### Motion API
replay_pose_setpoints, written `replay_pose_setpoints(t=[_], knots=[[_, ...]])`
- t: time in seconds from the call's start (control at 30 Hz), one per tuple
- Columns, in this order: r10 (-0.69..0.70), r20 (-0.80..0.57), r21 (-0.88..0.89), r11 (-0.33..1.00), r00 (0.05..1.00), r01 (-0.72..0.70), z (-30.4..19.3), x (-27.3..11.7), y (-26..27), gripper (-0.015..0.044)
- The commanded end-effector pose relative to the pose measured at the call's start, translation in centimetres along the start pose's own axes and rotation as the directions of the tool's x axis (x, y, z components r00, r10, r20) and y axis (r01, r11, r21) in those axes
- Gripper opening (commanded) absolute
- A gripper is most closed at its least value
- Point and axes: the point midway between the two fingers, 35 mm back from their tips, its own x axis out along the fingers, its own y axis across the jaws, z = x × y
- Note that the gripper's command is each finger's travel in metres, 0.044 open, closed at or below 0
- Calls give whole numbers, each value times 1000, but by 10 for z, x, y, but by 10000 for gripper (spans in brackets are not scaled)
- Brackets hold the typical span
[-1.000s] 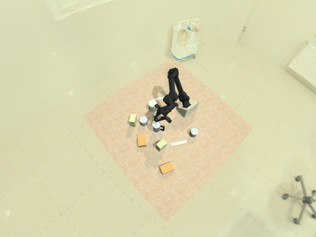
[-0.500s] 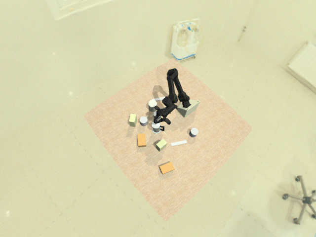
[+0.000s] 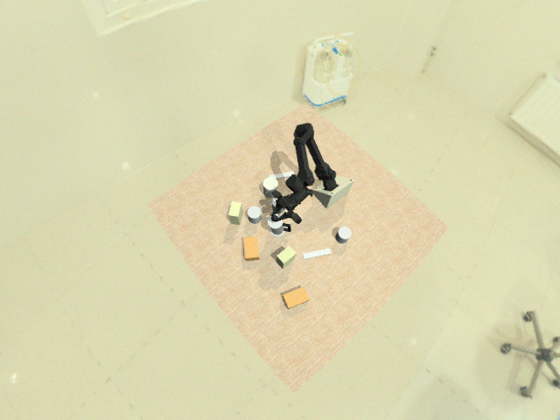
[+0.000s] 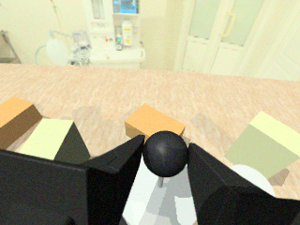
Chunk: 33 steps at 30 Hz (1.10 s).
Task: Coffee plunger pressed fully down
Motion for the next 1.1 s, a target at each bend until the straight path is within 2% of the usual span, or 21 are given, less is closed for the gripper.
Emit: replay_pose_setpoints(t=[0.0,1.07], knots=[[-10,-48,-30,1000,999,8,-16,6,-1,126],[-10,-47,-29,1000,999,9,-11,10,2,126]])
